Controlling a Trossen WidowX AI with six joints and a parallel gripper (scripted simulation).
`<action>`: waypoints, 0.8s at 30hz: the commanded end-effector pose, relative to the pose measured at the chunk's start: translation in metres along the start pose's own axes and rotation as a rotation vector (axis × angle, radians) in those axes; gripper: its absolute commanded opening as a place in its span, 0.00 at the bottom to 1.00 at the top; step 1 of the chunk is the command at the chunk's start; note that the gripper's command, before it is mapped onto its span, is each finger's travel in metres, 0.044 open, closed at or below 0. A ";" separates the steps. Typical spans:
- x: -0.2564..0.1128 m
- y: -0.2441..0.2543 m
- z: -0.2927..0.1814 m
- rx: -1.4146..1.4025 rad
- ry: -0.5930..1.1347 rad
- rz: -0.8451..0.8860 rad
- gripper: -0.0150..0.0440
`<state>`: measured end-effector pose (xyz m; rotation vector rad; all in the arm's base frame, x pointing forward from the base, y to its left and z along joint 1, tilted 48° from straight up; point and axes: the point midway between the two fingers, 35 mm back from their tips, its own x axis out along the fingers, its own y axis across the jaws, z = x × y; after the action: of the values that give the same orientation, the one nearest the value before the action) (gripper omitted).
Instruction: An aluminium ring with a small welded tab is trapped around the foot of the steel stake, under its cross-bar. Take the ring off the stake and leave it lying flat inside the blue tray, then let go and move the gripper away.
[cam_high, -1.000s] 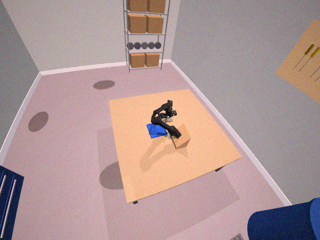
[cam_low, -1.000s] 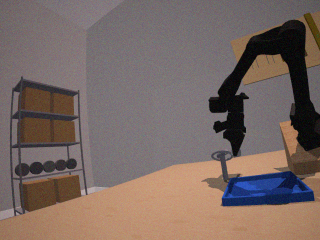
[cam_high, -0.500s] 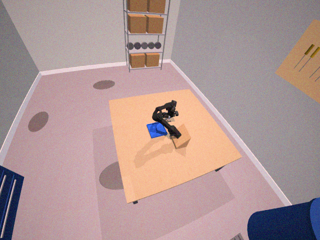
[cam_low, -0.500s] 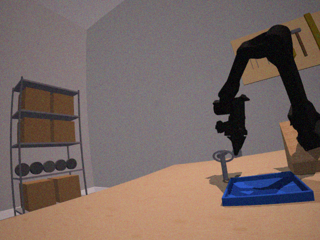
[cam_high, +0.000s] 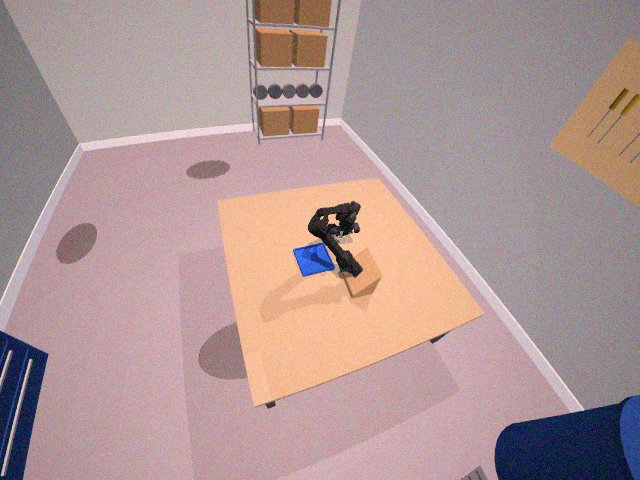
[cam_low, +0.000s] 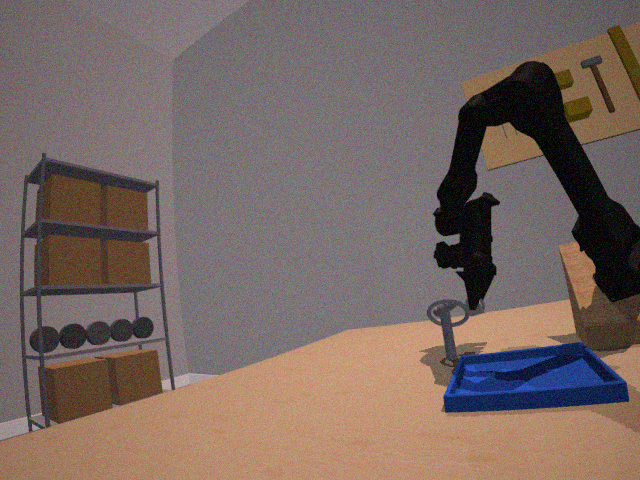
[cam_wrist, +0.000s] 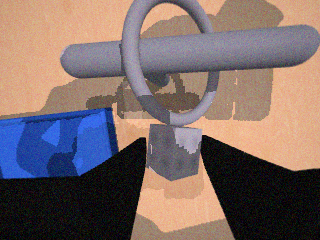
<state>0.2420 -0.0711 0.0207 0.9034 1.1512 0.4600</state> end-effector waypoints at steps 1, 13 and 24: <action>-0.001 -0.005 0.001 0.003 -0.004 0.028 0.25; 0.000 -0.017 0.000 0.019 -0.021 0.097 0.25; -0.003 -0.024 0.001 0.023 -0.020 0.115 0.25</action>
<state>0.2379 -0.0841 0.0036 1.0005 1.0972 0.5296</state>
